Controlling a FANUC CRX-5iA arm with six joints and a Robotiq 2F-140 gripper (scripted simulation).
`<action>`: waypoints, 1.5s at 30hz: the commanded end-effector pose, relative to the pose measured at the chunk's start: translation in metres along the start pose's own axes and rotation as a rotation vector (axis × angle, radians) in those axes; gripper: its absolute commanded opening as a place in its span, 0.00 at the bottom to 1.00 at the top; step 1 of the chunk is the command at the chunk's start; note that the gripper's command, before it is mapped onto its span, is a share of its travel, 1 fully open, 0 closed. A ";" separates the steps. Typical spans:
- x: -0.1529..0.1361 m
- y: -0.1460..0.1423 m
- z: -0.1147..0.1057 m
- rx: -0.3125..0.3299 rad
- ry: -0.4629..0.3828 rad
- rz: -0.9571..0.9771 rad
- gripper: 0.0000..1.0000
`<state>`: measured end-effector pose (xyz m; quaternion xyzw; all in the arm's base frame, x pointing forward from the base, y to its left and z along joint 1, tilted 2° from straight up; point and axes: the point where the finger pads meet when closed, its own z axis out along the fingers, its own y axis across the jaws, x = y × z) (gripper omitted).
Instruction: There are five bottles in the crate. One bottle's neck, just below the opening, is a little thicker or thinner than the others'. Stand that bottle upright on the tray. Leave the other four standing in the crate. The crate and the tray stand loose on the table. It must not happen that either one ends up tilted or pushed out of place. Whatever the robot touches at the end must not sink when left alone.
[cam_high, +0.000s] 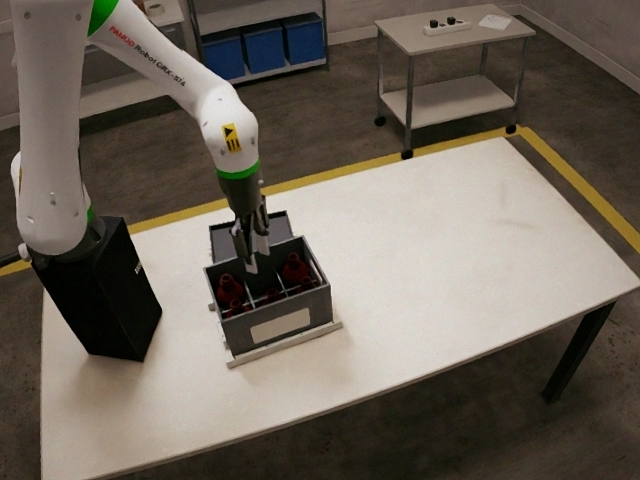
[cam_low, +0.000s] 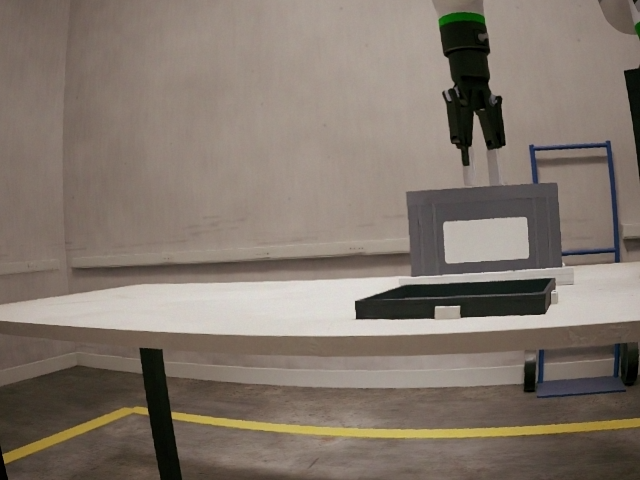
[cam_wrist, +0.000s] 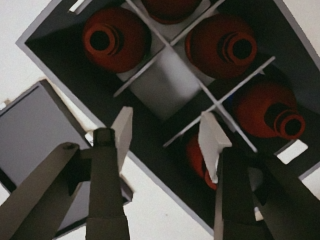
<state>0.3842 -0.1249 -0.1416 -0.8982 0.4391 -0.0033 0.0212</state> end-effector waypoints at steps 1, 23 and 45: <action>0.001 0.000 0.000 0.001 0.001 0.000 0.44; 0.001 0.000 0.023 0.001 0.001 0.000 0.44; 0.001 0.000 0.037 0.001 0.001 0.000 0.44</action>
